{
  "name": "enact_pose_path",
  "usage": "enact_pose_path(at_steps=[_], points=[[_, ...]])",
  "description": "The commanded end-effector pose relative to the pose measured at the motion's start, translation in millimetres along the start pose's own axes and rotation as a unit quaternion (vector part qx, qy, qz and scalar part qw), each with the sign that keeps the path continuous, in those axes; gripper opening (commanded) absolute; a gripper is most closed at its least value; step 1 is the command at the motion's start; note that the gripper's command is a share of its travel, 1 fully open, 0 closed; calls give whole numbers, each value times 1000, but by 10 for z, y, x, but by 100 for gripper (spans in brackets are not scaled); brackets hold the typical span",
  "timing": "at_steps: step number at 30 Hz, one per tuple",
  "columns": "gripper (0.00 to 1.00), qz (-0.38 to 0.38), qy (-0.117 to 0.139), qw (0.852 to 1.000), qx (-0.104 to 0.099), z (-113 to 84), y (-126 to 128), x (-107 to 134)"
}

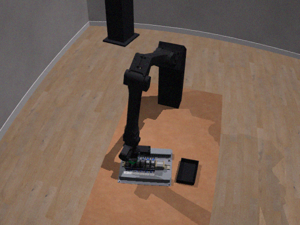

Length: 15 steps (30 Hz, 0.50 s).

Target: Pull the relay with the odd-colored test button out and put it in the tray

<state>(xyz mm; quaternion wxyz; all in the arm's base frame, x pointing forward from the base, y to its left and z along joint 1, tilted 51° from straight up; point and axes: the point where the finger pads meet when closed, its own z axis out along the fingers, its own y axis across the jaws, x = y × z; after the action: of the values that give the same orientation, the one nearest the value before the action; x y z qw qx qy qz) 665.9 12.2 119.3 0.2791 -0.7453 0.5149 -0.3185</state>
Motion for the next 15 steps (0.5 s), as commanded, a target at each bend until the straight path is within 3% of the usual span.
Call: enact_pose_path(at_steps=[1,15], points=[[0,0,6,1000,16,-204,-184,46],[0,1,6,1000,12,-278,-137,59]])
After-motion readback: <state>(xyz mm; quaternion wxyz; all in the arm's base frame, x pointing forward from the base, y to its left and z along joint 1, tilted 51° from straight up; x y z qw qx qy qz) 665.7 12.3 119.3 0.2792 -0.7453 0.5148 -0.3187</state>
